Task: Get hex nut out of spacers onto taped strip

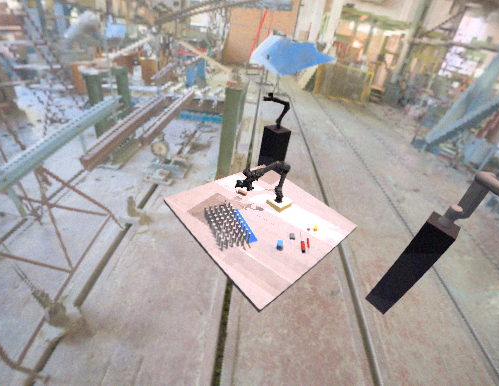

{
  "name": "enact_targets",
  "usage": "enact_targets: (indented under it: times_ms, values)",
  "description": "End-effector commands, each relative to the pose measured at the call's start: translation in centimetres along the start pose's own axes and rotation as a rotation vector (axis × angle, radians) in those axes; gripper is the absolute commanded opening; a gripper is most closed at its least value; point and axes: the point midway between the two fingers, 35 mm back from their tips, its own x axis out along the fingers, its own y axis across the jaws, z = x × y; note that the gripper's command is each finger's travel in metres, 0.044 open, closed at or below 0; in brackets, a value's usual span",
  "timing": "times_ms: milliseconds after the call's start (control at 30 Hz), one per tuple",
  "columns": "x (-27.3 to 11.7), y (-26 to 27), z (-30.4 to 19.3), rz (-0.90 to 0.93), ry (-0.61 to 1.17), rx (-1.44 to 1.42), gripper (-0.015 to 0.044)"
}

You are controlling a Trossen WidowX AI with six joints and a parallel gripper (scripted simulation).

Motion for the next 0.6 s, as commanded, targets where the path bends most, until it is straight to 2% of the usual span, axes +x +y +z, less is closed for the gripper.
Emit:
enact_targets:
  times_ms: [0, 133, 433, 567]
  values:
    - [-1.1, 6.1, -4.0, 0.12, -0.032, -0.299, 0.044]
    - [-2.0, 9.1, -5.3, 0.171, -0.067, -0.438, 0.044]
    - [-2.0, 9.2, -5.4, 0.173, -0.068, -0.444, 0.044]
    - [1.1, 10.5, -3.5, 0.173, -0.068, -0.444, 0.044]
